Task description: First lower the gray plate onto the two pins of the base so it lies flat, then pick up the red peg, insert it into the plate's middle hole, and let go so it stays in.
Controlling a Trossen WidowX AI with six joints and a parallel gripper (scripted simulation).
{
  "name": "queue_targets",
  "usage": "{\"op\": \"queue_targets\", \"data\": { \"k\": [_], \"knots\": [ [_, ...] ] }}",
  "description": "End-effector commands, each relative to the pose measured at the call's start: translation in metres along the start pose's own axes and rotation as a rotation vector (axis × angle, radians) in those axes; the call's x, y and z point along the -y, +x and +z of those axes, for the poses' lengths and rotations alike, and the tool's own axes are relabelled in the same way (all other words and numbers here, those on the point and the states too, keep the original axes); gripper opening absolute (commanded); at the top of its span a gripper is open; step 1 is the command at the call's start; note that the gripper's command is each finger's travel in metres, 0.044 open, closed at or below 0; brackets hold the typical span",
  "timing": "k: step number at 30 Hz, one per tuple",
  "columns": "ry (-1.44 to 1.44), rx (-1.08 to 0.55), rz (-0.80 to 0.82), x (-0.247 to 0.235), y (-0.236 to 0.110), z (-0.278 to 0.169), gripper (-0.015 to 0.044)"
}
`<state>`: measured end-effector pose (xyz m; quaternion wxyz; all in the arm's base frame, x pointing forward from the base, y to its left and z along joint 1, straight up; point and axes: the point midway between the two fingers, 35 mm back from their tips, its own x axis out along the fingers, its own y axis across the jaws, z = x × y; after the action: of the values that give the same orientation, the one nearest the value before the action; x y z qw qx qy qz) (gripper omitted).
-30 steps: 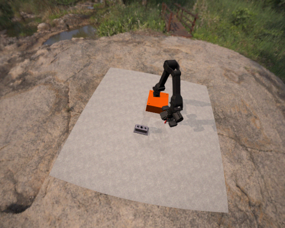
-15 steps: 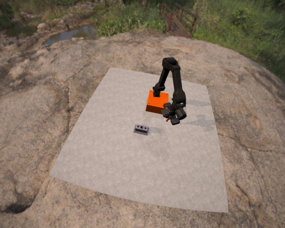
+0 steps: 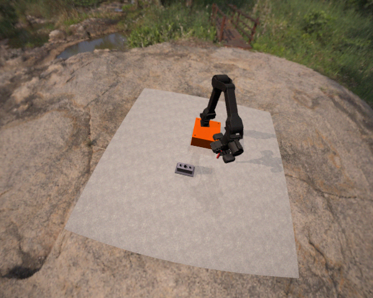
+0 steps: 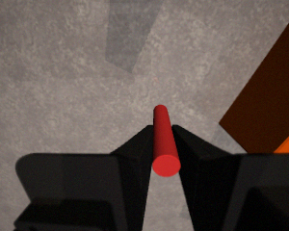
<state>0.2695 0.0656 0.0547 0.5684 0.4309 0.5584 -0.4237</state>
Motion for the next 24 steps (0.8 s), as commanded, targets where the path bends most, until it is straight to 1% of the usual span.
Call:
{"op": "queue_targets", "data": {
  "k": [1,24],
  "knots": [
    [-0.004,-0.001,0.005,-0.005,-0.002,0.009,0.0],
    [-0.019,0.017,0.022,-0.018,-0.004,0.069,0.0]
  ]
}}
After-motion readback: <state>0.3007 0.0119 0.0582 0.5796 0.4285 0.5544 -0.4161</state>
